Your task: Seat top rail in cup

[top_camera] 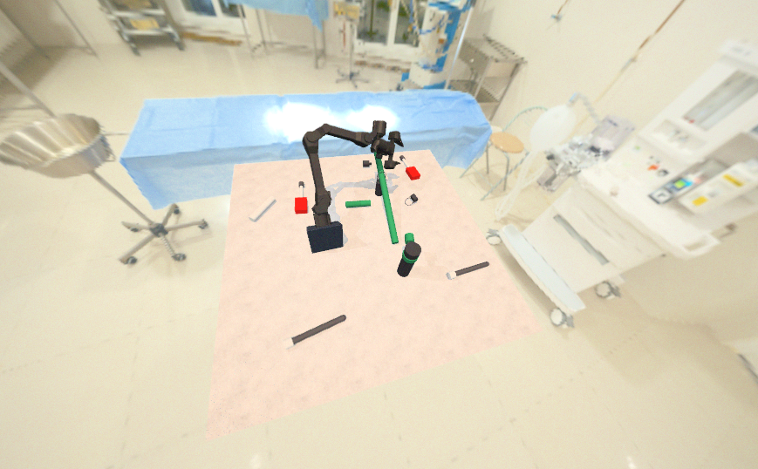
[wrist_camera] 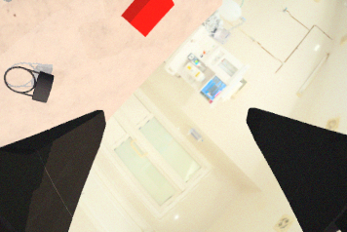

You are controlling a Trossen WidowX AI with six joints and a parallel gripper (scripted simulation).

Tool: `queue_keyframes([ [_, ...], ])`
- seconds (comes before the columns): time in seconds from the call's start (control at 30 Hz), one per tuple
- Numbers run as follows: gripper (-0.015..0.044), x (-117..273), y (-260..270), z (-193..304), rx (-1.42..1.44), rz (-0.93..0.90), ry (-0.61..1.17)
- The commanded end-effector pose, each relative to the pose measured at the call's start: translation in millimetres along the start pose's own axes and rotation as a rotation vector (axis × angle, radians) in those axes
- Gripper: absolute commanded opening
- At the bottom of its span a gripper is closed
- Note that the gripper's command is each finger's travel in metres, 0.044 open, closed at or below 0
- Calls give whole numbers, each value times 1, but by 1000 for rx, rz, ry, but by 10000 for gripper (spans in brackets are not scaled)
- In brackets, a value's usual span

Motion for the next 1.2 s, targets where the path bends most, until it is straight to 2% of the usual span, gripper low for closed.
queue_keyframes([
  [0.0,440,7,54,40,-314,-172,19],
  [0.17,440,32,116,83,-764,-348,87],
  [0.33,440,73,175,115,-1302,-478,188],
  [0.53,440,138,233,136,-2107,-545,322],
  [0.6,440,153,243,138,-2297,-541,344],
  [1.03,440,155,244,138,-2321,-541,346],
  [1.17,440,155,256,147,-2187,-543,323],
])
Point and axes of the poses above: the point midway between the two fingers, 35 mm back from their tips, its own x axis back along the fingers, its own y axis across the jaws, z = x × y, the point moved 3 cm from there along x, back along the fingers, and after that the axes turned 9 degrees about x, right-handed, at the moved point
